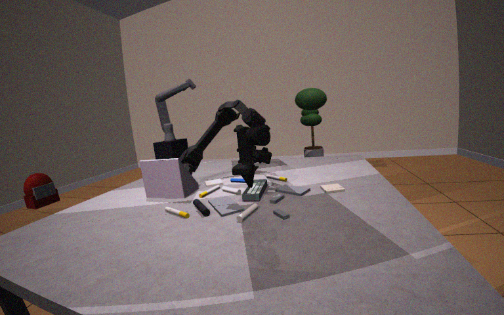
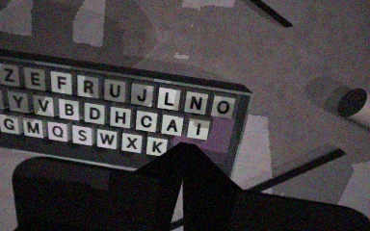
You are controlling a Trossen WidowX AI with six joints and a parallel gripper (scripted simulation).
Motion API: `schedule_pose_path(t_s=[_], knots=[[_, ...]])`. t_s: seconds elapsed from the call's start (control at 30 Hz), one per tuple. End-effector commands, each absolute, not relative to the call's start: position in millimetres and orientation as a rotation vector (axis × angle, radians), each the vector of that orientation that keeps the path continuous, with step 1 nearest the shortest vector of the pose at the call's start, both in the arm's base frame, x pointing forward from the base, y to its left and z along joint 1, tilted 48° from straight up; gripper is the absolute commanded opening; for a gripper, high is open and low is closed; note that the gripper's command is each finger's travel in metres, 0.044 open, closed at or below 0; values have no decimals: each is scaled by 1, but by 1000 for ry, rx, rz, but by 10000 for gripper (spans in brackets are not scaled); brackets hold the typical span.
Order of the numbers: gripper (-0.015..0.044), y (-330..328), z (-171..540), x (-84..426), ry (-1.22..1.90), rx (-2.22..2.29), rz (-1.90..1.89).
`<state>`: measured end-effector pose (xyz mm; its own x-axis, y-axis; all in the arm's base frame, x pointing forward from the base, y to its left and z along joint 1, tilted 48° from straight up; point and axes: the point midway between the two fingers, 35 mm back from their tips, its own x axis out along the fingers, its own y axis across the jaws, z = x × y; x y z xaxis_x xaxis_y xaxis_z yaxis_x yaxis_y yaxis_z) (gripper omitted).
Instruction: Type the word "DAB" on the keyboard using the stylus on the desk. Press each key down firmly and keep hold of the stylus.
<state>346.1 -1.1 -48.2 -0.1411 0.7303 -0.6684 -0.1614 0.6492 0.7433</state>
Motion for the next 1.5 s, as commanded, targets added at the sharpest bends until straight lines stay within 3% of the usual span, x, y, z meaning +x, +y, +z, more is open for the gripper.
schedule_pose_path(t_s=[0.0, 0.67, 0.9, 1.27, 1.47], knots=[[0, 0, -49, 349, 1522, 473, 840], [0, 11, -31, 318, 1524, 474, 840], [0, 54, 18, 305, 1524, 477, 842], [0, 52, 20, 306, 1524, 477, 842], [0, 10, 58, 314, 1526, 476, 841]])
